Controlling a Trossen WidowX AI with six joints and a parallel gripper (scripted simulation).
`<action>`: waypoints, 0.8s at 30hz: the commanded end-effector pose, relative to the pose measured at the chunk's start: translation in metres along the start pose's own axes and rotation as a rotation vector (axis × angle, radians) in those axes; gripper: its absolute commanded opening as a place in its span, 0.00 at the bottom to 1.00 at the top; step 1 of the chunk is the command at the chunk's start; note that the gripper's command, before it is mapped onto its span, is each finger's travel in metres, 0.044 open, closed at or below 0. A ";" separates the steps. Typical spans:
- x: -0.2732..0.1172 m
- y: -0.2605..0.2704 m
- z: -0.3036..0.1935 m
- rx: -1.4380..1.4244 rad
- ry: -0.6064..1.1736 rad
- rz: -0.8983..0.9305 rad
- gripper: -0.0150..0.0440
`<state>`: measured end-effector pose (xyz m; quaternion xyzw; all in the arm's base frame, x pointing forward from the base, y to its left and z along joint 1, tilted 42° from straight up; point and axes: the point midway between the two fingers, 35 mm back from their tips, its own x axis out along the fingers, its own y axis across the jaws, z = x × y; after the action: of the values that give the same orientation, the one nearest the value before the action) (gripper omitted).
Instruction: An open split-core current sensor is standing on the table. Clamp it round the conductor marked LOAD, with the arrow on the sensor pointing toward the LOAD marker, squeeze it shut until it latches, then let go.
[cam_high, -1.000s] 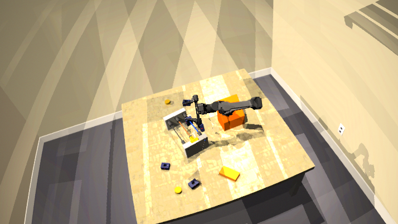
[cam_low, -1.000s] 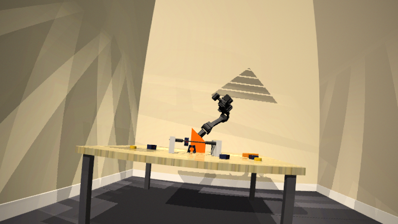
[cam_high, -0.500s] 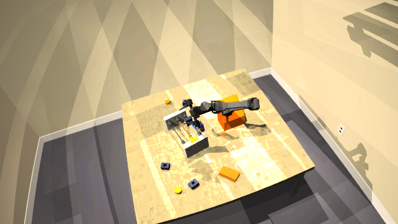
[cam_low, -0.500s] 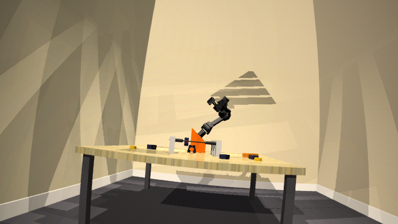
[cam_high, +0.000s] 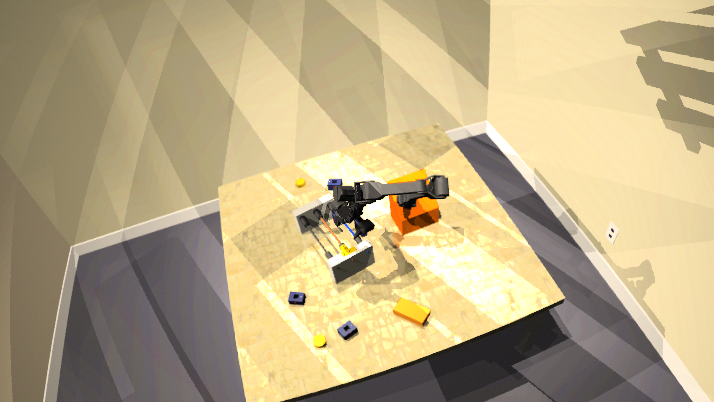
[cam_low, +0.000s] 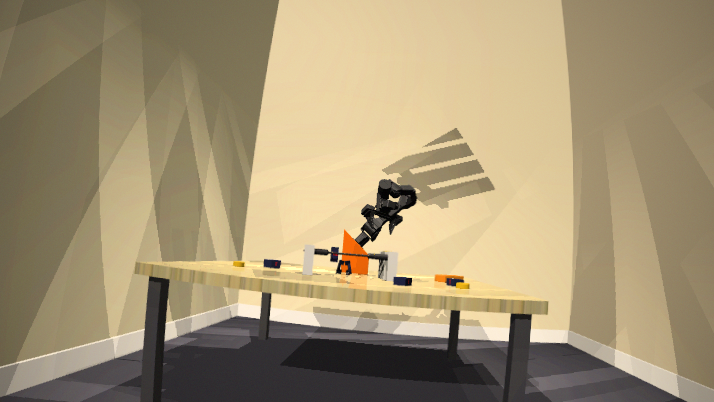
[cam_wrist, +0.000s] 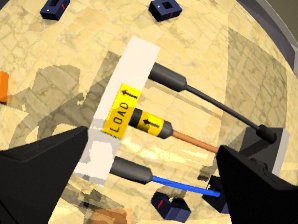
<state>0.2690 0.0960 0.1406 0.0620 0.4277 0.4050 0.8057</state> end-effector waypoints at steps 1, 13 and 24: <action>0.003 0.017 -0.009 0.081 0.048 0.169 1.00; 0.003 0.017 -0.009 0.081 0.048 0.169 1.00; 0.004 0.015 -0.011 0.085 0.054 0.165 1.00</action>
<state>0.2532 0.1069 0.1399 0.1199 0.4571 0.4531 0.7559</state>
